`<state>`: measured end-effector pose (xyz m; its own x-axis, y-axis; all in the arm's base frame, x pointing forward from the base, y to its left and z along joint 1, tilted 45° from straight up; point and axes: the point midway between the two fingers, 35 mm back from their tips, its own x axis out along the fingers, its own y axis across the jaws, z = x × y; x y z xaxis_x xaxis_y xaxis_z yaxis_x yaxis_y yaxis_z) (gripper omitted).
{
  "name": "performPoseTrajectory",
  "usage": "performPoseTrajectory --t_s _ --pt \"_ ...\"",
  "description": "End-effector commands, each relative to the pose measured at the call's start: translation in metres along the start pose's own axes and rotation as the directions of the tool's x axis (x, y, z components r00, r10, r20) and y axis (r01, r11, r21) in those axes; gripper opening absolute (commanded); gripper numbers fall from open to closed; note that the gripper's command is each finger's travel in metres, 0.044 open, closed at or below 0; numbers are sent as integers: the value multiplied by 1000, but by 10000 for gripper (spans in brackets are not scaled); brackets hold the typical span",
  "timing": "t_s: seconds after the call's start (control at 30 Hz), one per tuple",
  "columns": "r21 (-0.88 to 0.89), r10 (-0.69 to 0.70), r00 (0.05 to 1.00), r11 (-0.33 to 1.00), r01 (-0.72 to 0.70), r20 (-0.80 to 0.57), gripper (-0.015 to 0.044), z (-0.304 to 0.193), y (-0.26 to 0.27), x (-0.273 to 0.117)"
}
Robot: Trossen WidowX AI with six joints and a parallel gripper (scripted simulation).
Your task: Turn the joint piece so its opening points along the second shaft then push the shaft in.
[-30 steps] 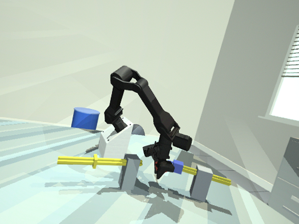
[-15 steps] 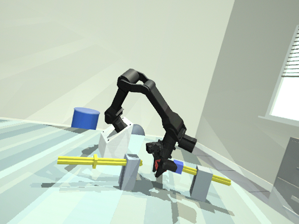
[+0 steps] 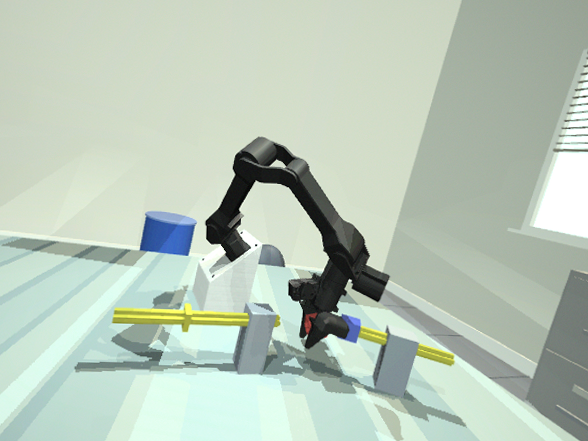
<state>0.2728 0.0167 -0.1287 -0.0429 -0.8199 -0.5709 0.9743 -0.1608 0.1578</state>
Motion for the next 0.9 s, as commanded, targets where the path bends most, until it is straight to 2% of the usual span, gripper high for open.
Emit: performPoseTrajectory --t_s 0.0,0.7,0.87 --pt "-2 1 1000 1000 -1 4 0 0 0 0" --pt "-2 -1 1000 1000 1 4 0 0 0 0" --pt "-2 -1 1000 1000 1 4 131 0 0 0"
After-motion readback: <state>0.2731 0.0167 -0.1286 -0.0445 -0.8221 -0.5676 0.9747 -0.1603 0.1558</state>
